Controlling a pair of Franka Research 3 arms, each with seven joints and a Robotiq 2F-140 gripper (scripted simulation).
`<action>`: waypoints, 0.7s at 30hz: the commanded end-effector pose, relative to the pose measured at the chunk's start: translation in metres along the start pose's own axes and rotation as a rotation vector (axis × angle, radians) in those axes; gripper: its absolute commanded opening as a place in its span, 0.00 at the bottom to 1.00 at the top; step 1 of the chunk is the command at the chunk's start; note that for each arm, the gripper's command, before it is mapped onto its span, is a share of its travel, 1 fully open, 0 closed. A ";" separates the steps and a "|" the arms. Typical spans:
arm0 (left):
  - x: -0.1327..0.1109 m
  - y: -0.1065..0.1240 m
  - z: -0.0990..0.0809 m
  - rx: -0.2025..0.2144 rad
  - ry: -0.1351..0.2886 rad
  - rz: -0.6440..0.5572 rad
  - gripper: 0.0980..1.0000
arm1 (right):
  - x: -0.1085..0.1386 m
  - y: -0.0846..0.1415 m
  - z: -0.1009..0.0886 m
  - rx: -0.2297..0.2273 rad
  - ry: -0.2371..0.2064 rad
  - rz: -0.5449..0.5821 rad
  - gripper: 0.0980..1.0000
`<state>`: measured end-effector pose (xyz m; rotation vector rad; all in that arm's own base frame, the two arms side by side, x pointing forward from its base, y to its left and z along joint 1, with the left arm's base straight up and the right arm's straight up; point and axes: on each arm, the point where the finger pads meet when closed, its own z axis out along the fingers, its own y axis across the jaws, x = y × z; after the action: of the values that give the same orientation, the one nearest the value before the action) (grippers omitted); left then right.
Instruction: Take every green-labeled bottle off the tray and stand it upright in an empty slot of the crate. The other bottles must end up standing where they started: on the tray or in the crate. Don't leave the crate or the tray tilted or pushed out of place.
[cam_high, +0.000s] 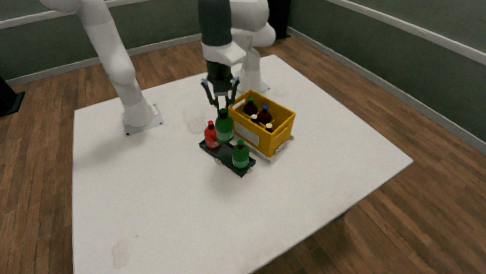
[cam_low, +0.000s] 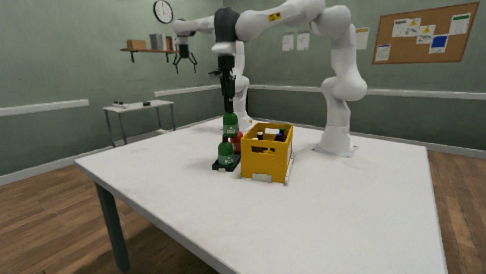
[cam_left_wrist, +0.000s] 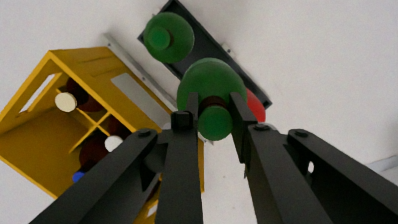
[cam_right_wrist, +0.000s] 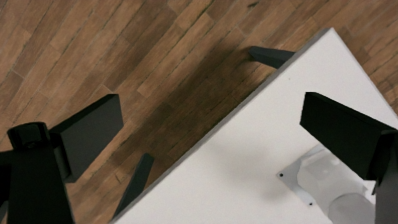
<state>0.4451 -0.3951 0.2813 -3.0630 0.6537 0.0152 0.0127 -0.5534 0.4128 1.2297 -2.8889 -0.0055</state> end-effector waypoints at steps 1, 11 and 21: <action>0.001 0.003 -0.008 -0.007 0.012 0.001 0.00 | 0.001 -0.001 0.000 0.004 0.000 -0.004 1.00; 0.001 0.003 -0.009 -0.007 0.012 0.001 0.00 | 0.001 -0.001 0.000 0.004 0.000 -0.004 1.00; 0.001 0.003 -0.015 -0.007 0.012 0.001 0.00 | 0.001 -0.001 0.000 0.004 0.000 -0.004 1.00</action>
<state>0.4457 -0.3957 0.2868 -3.0641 0.6538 0.0122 0.0127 -0.5534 0.4128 1.2297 -2.8889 -0.0055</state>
